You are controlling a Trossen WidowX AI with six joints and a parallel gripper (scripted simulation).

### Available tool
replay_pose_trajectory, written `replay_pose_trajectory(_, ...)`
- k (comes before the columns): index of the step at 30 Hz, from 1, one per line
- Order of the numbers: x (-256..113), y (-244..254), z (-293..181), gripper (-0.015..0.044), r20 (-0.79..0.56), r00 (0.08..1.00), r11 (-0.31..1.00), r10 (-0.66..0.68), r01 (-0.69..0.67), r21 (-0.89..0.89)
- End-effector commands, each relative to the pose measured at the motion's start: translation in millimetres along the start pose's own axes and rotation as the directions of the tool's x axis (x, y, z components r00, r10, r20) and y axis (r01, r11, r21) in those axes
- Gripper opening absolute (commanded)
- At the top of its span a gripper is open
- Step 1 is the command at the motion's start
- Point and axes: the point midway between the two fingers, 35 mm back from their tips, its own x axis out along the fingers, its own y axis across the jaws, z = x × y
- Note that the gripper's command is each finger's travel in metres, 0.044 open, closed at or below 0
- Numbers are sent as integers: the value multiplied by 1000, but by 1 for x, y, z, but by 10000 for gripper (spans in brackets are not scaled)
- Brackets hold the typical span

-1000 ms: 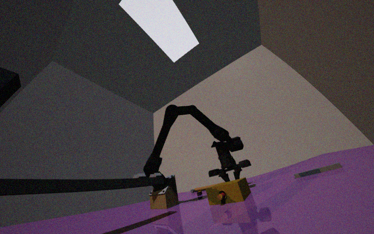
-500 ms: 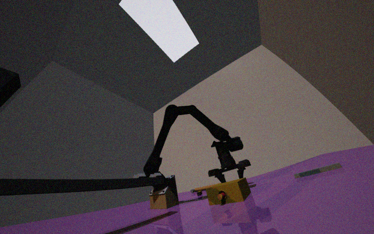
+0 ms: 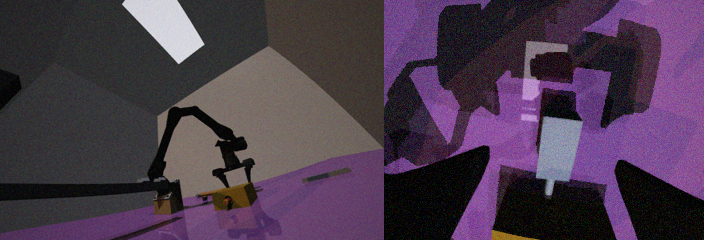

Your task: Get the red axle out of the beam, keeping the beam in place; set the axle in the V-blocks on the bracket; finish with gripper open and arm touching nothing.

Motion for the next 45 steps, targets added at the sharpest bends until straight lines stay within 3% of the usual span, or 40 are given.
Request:
replay_pose_trajectory(1,-10,-2,1,440,8,1000,1000,-6,6,7)
replay_pose_trajectory(21,-32,-1,-3,440,2,1000,1000,-1,1,1)
replay_pose_trajectory(25,-35,-10,-37,440,12,1000,1000,-1,1,19)
replay_pose_trajectory(35,-34,-3,-186,440,1,1000,995,-4,4,102)
replay_pose_trajectory(45,-33,0,-195,440,-3,1000,994,-4,4,108)
